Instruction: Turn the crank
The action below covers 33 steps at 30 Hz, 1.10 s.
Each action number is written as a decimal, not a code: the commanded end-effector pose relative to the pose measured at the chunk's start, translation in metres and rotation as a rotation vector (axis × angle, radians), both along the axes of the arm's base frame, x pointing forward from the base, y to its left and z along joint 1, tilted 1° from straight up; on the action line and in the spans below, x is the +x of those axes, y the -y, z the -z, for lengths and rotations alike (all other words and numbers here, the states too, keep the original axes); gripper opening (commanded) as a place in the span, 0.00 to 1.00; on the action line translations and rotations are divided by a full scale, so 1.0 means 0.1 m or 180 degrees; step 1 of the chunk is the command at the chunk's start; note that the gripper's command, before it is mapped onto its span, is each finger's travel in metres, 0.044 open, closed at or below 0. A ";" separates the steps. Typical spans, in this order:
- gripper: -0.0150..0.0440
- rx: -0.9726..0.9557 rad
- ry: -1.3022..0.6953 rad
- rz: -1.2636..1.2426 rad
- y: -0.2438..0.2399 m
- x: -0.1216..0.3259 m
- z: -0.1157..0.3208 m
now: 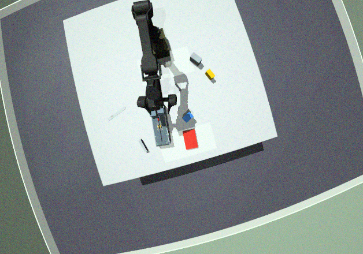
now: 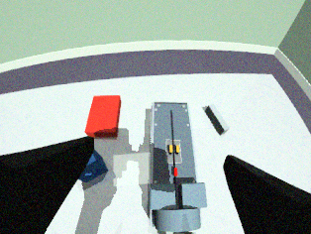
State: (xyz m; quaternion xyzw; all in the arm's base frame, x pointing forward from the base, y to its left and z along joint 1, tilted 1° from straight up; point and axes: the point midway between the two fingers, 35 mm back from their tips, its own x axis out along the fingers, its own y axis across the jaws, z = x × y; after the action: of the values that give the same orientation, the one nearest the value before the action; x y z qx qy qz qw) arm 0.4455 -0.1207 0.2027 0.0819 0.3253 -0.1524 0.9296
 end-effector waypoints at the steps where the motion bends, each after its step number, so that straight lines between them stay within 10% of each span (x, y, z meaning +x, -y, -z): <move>1: 1.00 0.0112 -0.0262 0.0143 0.16 0.07 0.23; 33: 1.00 0.0281 -0.0656 0.0309 0.37 0.16 1.07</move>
State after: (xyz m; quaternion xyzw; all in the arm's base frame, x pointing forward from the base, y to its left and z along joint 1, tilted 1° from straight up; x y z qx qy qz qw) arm 0.4612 -0.1565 0.0960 0.1210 0.4224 -0.1872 0.8786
